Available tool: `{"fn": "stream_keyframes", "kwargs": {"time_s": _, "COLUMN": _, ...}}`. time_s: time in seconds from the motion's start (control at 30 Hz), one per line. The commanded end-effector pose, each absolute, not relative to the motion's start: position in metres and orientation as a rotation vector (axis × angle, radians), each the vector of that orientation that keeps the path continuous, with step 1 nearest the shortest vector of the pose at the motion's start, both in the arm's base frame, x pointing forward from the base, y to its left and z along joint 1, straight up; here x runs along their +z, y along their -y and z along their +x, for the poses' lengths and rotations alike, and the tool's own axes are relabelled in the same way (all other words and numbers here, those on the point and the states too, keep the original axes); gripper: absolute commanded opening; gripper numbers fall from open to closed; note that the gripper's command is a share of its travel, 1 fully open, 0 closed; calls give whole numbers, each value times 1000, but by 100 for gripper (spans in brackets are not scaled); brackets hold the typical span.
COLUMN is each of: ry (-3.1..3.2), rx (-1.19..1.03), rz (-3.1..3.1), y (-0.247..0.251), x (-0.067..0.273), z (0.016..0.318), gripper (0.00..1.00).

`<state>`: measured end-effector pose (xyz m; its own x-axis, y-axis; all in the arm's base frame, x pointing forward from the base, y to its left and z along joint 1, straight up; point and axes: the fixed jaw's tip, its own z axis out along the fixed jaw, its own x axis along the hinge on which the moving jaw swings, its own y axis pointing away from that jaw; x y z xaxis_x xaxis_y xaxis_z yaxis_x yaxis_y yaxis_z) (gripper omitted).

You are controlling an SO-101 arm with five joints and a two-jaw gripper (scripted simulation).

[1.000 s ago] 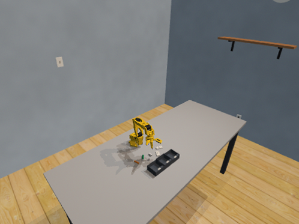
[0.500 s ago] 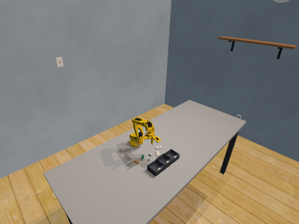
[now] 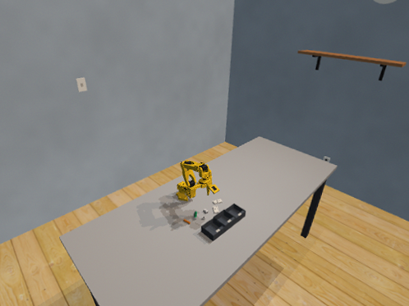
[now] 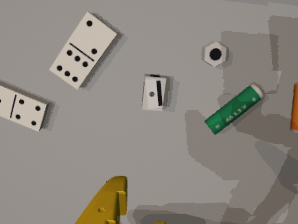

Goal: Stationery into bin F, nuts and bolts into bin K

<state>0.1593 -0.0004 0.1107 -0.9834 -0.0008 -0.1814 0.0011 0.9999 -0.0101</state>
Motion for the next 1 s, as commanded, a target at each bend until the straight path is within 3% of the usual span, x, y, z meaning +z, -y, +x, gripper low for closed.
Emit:
{"fn": "stream_keyframes", "kwargs": {"time_s": 0.0, "ry": -2870, "rx": -16, "rz": 5, "y": -1, "x": 125, "z": 165, "gripper": 100}}
{"fn": "stream_keyframes", "kwargs": {"time_s": 0.6, "ry": -2869, "rx": -17, "rz": 4, "y": 0, "x": 126, "z": 167, "gripper": 100}}
{"fn": "stream_keyframes", "kwargs": {"time_s": 0.97, "ry": -2768, "rx": -54, "rz": -2, "y": 13, "x": 134, "z": 205, "gripper": 100}}
